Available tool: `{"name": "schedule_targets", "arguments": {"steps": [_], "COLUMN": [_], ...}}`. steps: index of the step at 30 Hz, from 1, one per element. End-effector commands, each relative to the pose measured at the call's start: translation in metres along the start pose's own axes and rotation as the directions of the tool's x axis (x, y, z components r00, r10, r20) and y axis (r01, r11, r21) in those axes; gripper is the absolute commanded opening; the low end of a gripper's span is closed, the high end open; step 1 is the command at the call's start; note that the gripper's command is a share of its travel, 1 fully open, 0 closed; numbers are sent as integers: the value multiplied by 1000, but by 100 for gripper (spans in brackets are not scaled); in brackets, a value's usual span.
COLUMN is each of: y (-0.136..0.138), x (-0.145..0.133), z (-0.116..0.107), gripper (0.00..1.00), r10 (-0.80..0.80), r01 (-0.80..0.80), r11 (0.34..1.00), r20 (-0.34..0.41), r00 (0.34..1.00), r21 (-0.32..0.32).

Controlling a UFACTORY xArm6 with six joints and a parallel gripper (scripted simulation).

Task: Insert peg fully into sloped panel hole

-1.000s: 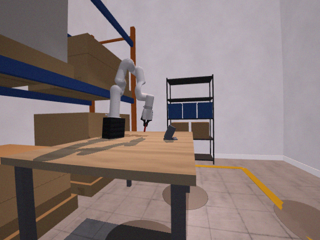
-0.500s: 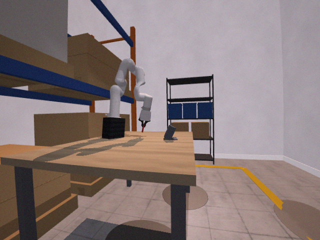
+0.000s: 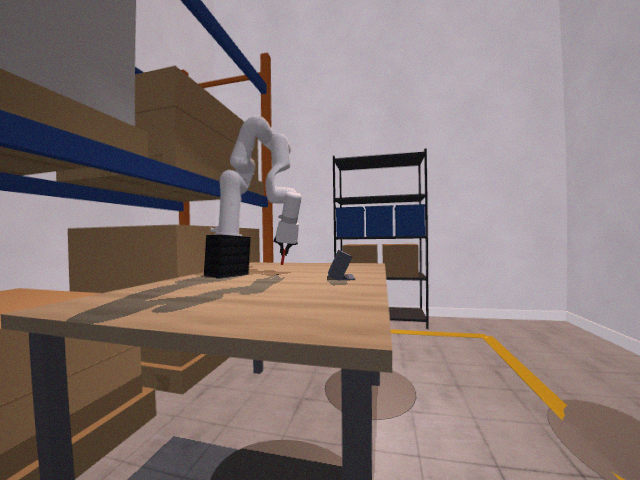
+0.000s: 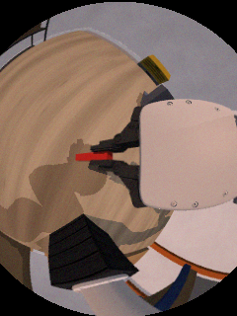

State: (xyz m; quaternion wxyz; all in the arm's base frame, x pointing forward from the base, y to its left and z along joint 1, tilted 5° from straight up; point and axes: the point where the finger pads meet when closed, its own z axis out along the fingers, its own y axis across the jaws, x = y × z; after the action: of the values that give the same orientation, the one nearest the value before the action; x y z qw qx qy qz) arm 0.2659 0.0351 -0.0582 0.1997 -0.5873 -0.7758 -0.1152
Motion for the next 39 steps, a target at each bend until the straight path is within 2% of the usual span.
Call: {"name": "schedule_targets", "arguments": {"steps": [1,17,39], "y": [-3,-9,-7], "x": [2,7,14], "z": [2,6,8], "gripper": [0,0,0], "r10": [50,177,329], "r01": [-51,-187,-376], "r11": [999,981,919], "r20": [-37,-143,-297], "r00": [998,974,896], "r21": [-17,-59,-119]}}
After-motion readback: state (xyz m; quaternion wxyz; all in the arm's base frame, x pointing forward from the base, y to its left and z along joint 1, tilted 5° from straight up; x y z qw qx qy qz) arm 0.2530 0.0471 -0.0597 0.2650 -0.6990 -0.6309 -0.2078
